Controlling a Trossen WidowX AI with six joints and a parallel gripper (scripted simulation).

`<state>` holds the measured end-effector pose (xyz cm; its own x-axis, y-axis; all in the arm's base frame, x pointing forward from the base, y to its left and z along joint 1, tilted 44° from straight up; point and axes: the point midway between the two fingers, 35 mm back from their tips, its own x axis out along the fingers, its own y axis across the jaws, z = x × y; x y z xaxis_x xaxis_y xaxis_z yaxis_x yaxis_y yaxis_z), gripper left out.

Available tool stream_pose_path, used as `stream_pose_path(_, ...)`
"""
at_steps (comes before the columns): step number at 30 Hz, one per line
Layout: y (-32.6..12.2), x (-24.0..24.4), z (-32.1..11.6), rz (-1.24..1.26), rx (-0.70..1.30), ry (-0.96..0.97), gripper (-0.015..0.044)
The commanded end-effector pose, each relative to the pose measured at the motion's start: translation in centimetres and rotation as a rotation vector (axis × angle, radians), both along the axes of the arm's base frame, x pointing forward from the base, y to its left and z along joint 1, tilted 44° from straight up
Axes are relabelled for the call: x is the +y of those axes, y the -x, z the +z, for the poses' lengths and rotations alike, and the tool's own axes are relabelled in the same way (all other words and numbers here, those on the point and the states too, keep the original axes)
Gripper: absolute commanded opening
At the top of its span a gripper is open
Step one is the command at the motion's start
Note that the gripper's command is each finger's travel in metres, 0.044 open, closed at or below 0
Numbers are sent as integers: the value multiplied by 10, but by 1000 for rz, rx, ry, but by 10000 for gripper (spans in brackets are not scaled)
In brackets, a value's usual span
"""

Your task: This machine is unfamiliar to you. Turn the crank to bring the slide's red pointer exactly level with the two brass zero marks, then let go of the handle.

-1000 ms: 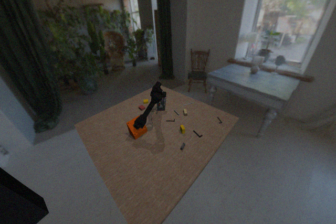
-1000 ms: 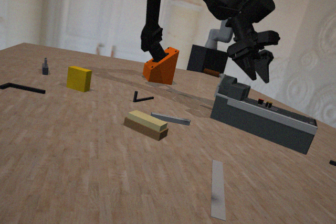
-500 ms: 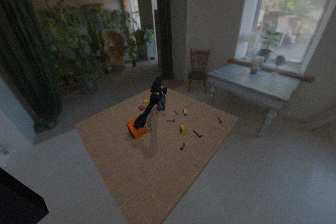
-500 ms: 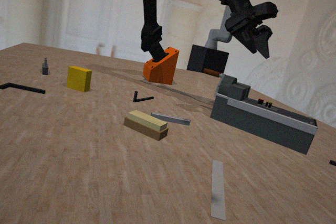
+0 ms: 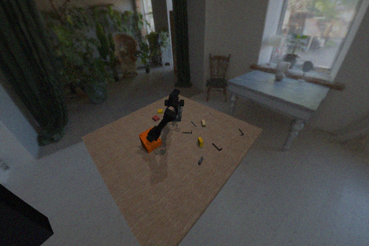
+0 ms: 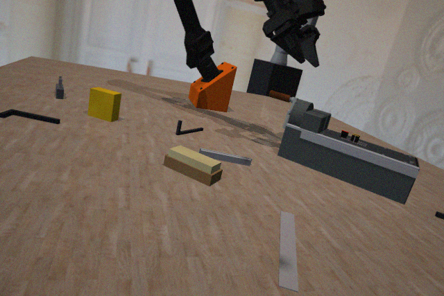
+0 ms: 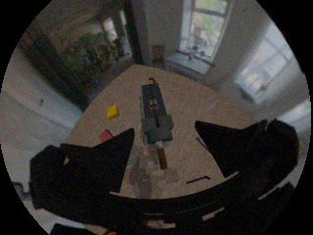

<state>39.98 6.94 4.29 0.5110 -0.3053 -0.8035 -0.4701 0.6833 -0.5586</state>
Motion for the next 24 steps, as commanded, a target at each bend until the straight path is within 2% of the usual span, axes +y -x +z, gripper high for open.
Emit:
stream_pose_path(1,22,-7,2,38,33,-18,440)
stream_pose_path(9,35,-11,4,62,44,-32,440)
stream_pose_path(18,40,-37,-23,62,44,-30,440)
stream_pose_path(24,41,-39,-26,62,44,-30,440)
